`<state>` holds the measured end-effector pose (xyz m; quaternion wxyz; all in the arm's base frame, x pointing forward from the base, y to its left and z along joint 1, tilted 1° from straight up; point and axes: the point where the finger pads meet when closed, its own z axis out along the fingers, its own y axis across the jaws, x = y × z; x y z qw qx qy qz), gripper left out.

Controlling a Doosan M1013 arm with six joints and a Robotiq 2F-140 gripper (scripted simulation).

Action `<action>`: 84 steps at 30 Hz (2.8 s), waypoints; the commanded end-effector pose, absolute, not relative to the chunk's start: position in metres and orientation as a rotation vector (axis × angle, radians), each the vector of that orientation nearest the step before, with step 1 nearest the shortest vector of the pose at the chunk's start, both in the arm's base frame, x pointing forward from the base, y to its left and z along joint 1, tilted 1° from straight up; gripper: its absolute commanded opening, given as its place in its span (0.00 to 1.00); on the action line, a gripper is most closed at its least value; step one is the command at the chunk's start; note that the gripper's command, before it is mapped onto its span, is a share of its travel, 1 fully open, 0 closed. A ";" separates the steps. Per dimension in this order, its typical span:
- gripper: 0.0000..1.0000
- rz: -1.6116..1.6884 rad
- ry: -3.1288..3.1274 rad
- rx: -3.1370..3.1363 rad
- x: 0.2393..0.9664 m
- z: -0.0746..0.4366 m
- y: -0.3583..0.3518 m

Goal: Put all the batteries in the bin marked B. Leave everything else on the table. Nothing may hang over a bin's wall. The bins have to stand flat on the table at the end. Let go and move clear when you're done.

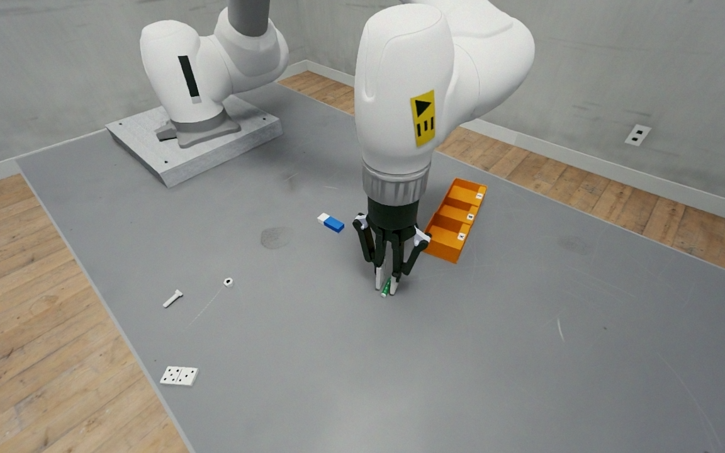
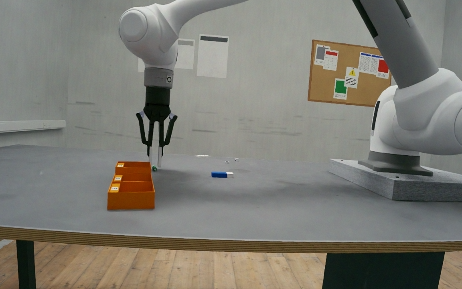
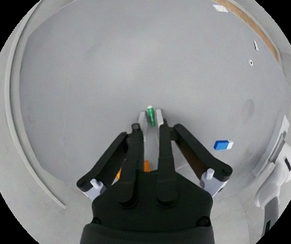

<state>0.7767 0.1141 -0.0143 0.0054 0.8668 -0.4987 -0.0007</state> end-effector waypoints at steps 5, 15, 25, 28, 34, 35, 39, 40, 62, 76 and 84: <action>0.23 0.000 -1.562 2.715 0.777 -0.019 0.114; 0.23 0.000 -1.562 2.715 0.777 -0.022 0.114; 0.12 0.000 -1.562 2.715 0.777 -0.022 0.114; 0.12 0.000 -1.562 2.715 0.777 -0.022 0.114; 0.12 0.000 -1.562 2.715 0.777 -0.022 0.114; 0.12 0.000 -1.562 2.715 0.777 -0.022 0.114; 0.12 0.000 -1.562 2.715 0.777 -0.022 0.114; 0.12 0.000 -1.562 2.715 0.777 -0.022 0.114; 0.12 0.000 -1.562 2.715 0.777 0.018 0.115; 0.12 0.000 -1.562 2.715 0.777 0.038 0.115; 0.12 0.000 -1.562 2.715 0.776 0.045 0.121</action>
